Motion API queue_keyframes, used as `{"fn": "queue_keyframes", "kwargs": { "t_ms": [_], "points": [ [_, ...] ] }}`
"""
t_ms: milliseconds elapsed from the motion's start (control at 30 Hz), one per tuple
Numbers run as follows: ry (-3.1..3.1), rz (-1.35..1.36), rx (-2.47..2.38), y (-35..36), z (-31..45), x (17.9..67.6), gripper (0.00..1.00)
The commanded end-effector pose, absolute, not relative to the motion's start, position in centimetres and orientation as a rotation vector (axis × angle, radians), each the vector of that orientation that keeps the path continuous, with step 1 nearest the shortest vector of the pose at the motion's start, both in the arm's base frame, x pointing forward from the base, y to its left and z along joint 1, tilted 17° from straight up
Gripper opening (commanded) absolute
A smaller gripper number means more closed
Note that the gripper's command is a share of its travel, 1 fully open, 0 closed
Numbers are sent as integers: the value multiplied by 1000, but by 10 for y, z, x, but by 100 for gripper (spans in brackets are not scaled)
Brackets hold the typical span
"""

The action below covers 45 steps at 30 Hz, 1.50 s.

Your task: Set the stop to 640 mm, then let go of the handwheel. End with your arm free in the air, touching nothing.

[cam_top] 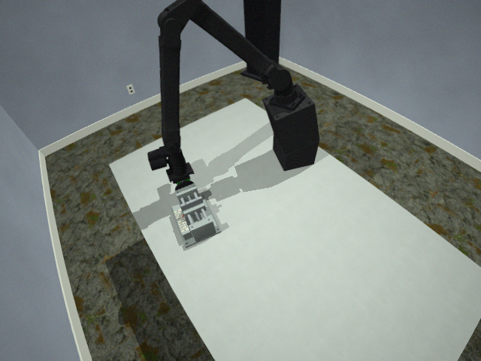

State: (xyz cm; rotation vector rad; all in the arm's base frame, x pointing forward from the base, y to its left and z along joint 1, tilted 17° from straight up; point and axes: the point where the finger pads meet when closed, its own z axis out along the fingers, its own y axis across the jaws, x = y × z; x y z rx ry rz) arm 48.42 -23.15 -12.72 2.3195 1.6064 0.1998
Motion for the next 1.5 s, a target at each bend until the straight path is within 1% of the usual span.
{"fn": "queue_keyframes", "kwargs": {
  "t_ms": [0, 133, 233, 333, 567, 633, 867, 967, 1000, 1100, 1167, 1233, 1300, 1467],
  "points": [
    [1634, 141, 2379, -228, -151, 453, 6],
    [1634, 141, 2378, -225, -148, 447, 6],
    [1612, 169, 2349, -228, -127, 452, 6],
    [1631, 144, 2376, -222, -143, 441, 6],
    [1634, 139, 2383, -221, -142, 438, 6],
    [1611, 167, 2354, -225, -119, 447, 6],
    [1605, 167, 2358, -222, -103, 442, 6],
    [1605, 167, 2358, -222, -102, 441, 6],
    [1626, 139, 2388, -217, -121, 432, 6],
    [1626, 139, 2388, -218, -120, 432, 6],
    [1623, 141, 2387, -218, -117, 434, 6],
    [1598, 175, 2351, -224, -93, 449, 6],
    [1593, 183, 2344, -225, -85, 457, 6],
    [1594, 185, 2340, -224, -76, 461, 6]
  ]
}}
